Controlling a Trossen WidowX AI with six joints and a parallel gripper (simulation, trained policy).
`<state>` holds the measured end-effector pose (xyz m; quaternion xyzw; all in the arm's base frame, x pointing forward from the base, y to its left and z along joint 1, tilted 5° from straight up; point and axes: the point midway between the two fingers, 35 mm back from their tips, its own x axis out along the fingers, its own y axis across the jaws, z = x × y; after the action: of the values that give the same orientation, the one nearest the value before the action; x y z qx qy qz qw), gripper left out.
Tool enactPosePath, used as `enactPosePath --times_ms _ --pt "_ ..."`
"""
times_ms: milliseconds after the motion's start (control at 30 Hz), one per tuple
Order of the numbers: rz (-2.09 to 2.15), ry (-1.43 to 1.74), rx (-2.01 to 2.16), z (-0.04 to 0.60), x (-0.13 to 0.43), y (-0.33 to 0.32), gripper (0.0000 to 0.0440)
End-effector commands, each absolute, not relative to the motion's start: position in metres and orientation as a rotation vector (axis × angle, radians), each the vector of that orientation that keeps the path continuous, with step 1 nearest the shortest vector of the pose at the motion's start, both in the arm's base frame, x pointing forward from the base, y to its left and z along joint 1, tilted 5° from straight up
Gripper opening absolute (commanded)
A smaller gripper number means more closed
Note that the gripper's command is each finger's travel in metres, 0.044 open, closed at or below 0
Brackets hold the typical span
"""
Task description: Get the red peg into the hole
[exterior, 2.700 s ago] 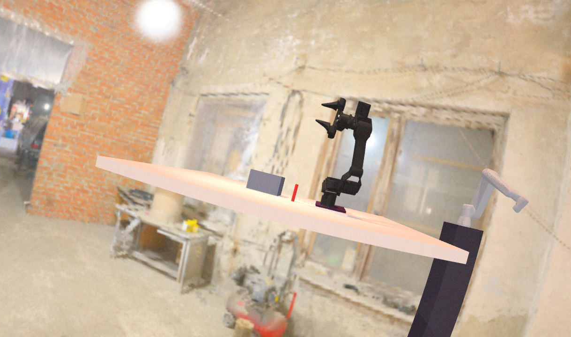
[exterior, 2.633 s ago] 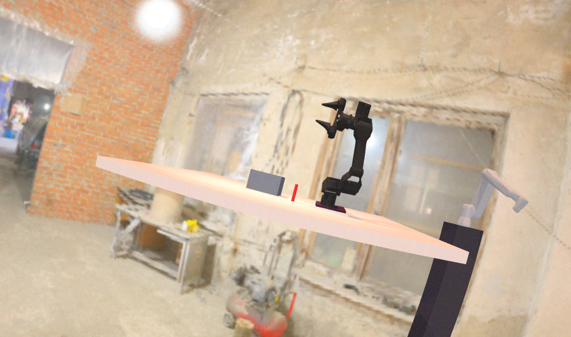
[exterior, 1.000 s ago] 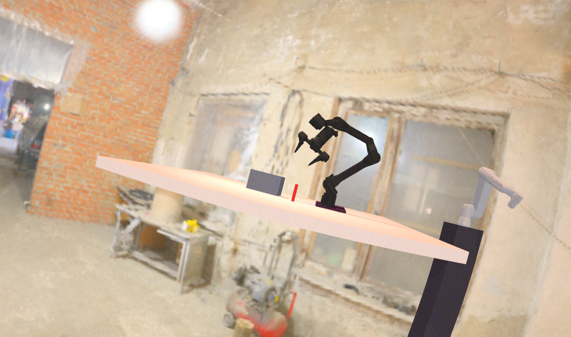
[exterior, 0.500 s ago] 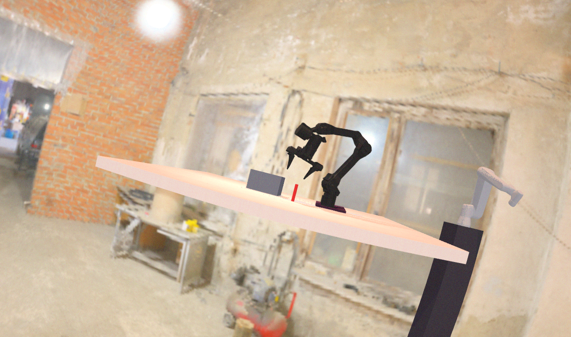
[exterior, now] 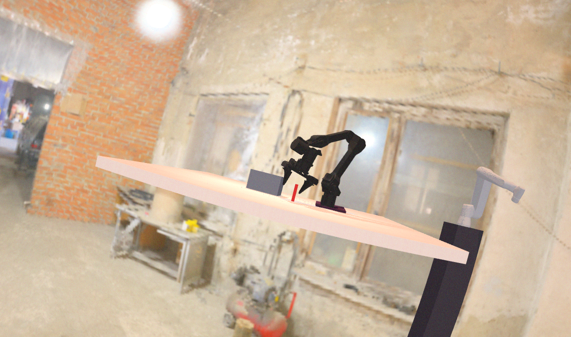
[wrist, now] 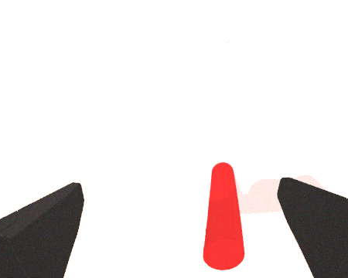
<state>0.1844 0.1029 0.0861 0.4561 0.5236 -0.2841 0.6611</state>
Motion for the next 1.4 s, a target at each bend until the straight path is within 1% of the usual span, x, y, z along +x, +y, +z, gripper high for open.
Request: enactPosePath --times_ms 0,67,100,600,833,1367 --pt "-0.632 1.188 1.001 0.069 0.184 0.106 0.0438" --pt "-0.632 1.188 1.0 0.063 0.184 0.107 0.0424" --pt "-0.634 1.189 1.001 0.06 0.184 0.108 0.0406" --pt "-0.651 1.29 1.002 0.05 0.179 0.108 0.0019" --pt "-0.61 1.209 0.96 0.07 0.195 0.099 0.0" --pt "-0.582 1.05 0.849 0.136 0.231 0.065 0.0"
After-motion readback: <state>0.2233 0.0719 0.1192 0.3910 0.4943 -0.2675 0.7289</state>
